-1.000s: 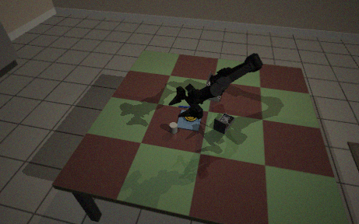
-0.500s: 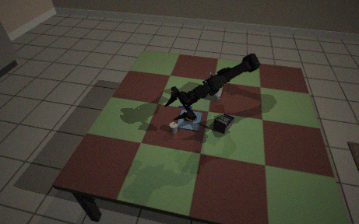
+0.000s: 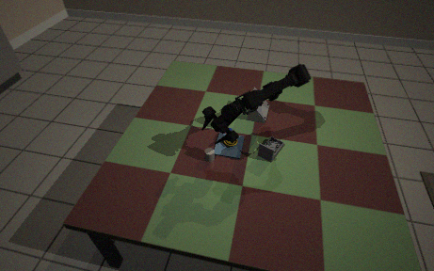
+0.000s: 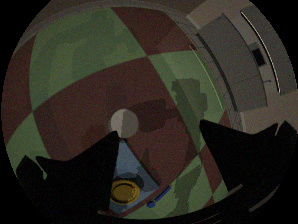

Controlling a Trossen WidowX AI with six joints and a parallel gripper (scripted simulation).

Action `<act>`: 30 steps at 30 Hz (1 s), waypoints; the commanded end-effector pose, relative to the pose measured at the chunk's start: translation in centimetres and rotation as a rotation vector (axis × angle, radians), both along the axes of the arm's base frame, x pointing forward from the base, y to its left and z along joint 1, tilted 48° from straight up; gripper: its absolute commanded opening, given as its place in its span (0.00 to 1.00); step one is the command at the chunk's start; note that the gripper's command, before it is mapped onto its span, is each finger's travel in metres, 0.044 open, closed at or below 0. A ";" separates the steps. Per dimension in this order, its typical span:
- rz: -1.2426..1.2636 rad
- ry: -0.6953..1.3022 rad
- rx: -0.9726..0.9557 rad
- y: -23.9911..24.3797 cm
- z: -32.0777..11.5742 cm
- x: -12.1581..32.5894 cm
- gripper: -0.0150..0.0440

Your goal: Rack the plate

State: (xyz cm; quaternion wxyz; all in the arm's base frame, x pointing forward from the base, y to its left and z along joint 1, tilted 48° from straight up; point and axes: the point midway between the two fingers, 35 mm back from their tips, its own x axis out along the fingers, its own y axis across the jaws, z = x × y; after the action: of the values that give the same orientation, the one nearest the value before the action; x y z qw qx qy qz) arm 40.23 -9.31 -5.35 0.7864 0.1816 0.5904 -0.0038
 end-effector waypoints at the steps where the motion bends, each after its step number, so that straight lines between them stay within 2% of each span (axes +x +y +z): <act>1: 0.079 0.039 0.045 0.6 -0.6 -1.3 0.93; 12: 0.346 0.134 0.261 3.4 -1.2 -6.5 0.93; 22: 0.534 0.125 0.519 6.1 0.4 -10.2 0.93; 30: 0.543 0.121 0.537 6.6 0.3 -10.4 0.93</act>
State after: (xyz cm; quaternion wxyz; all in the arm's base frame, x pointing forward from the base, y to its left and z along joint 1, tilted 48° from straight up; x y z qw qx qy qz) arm 29.71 -2.89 -4.94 0.6459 0.2174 0.6450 0.3457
